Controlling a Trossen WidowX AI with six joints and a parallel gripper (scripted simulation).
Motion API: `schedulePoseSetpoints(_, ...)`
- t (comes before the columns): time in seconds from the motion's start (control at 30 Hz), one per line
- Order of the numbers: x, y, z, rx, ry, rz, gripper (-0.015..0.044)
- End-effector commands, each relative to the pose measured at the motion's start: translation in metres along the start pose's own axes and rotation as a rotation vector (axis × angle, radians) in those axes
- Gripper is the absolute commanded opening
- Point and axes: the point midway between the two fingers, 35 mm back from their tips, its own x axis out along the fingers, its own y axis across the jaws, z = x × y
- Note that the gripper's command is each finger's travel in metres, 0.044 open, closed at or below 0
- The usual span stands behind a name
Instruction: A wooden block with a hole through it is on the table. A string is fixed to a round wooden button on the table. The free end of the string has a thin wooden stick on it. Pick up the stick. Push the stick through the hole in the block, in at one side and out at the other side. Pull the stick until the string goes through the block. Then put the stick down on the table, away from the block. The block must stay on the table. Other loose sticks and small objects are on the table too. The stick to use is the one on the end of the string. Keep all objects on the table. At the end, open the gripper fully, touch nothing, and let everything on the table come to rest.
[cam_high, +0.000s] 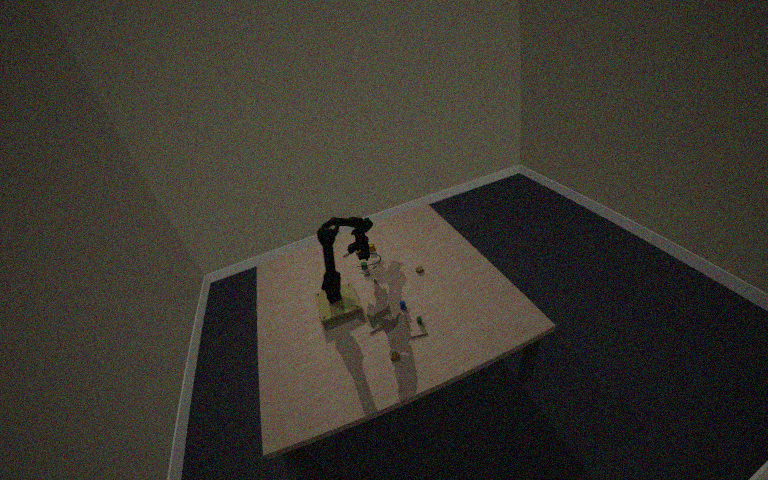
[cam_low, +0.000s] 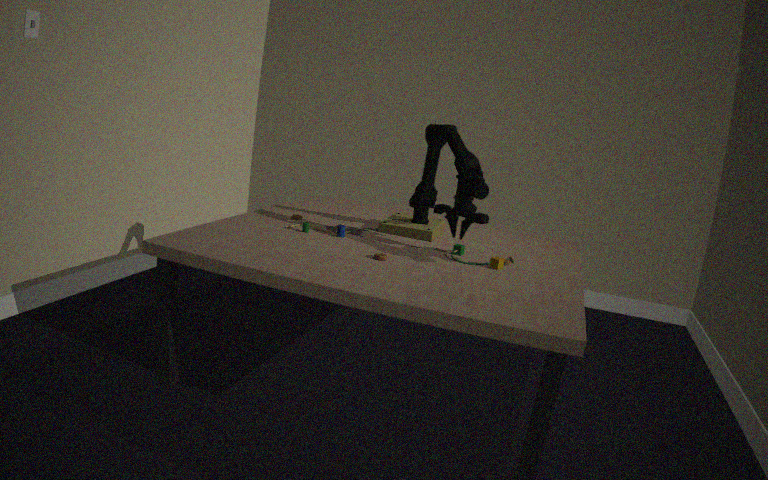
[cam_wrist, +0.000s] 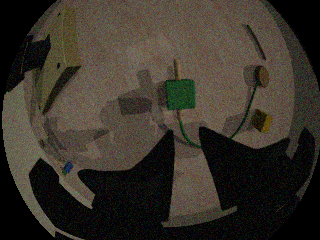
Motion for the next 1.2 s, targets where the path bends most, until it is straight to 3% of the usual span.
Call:
schedulePoseSetpoints(0.0, -0.034, 0.001, 0.0, 0.006, 0.009, -0.013, 0.0121)
schedulePoseSetpoints(0.23, -0.03, -0.002, -0.001, 0.063, 0.017, -0.028, 0.0121)
schedulePoseSetpoints(0.73, -0.031, -0.003, 0.025, 1.44, -0.014, -0.019, 0.0121)
schedulePoseSetpoints(1.17, -0.031, -0.002, 0.038, 2.055, -0.021, -0.005, 0.0121)
